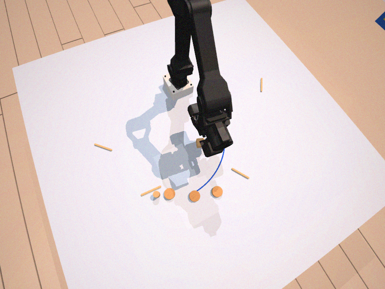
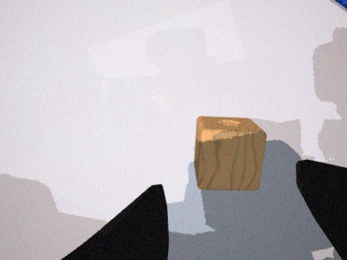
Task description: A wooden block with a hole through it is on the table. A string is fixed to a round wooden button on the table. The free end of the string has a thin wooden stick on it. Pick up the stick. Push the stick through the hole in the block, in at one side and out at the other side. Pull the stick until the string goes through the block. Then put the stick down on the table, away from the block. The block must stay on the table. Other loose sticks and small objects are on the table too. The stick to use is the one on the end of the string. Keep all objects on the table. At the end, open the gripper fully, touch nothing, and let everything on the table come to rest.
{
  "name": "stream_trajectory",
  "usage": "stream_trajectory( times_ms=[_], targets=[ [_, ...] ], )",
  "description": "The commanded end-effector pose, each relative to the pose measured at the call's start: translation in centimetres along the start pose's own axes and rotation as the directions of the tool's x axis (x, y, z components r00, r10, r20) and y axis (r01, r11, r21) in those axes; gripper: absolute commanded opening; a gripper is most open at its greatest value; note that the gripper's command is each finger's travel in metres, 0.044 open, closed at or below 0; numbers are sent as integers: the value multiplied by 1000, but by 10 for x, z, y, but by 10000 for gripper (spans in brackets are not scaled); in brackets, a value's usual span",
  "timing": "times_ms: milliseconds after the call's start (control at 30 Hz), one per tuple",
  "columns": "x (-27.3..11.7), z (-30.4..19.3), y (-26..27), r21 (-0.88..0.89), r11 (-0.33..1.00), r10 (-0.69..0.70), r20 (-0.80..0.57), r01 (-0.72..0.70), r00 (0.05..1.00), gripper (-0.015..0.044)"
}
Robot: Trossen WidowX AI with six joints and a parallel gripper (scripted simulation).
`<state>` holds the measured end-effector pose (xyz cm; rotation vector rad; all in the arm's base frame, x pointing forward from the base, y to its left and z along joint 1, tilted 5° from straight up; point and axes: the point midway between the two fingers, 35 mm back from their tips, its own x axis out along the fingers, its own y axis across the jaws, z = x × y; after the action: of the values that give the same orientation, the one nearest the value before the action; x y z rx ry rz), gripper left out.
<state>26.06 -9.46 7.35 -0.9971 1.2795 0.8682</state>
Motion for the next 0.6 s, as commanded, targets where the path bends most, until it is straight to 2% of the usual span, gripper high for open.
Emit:
stream_trajectory(
  times_ms=[0, 300, 567],
  targets=[
    [0, 0, 0, 0, 1000, 0, 0, 0, 1000, 241],
    [0, 0, 0, 0, 1000, 0, 0, 0, 1000, 5],
    [0, 0, 0, 0, 1000, 0, 0, 0, 1000, 0]
  ],
)
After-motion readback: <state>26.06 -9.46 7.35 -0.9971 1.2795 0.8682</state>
